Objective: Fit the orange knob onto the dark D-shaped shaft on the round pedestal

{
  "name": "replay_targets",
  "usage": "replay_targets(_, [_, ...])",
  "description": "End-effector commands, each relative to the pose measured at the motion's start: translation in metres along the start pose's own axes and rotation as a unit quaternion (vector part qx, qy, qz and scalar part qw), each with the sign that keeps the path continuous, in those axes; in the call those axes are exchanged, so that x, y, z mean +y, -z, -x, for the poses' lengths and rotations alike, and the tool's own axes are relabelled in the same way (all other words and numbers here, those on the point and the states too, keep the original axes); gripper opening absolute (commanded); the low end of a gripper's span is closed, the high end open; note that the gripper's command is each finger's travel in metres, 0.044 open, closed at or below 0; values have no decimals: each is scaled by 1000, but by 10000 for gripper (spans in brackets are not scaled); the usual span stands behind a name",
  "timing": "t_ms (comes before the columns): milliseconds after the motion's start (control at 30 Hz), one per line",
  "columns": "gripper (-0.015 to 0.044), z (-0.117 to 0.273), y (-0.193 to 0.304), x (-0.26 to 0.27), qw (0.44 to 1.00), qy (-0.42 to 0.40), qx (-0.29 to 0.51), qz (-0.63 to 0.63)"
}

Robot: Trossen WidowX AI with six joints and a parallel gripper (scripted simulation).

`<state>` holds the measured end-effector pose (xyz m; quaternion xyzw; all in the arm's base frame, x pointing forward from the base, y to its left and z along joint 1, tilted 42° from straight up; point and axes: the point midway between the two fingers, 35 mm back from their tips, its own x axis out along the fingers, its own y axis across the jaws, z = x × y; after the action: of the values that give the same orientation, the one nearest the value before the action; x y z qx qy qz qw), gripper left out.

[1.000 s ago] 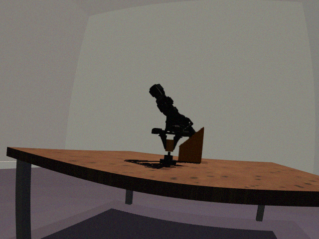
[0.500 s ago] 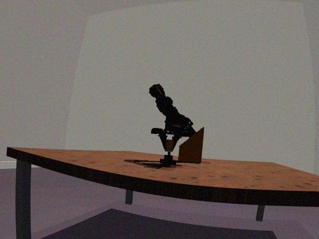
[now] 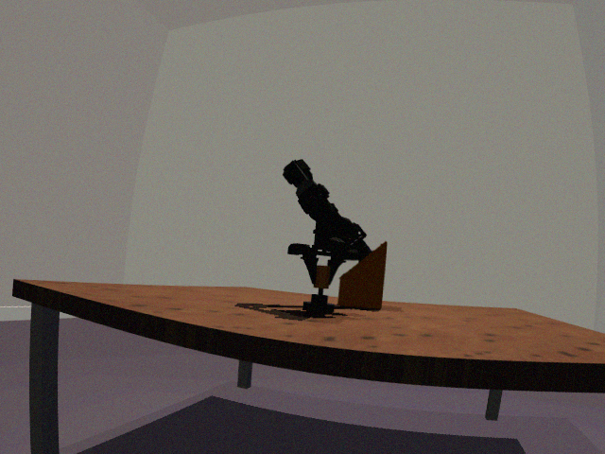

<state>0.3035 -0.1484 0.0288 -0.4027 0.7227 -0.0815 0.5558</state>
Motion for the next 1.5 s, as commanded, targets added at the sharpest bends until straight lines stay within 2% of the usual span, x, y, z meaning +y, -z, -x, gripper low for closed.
replay_targets(0, [0,-1,0,0,1000,2,-1,3])
replay_targets(533, [0,4,0,-3,1000,2,-1,7])
replay_targets(767, [0,4,-2,-5,994,2,-1,107])
replay_targets(1467, [0,1,0,-1,994,2,-1,107])
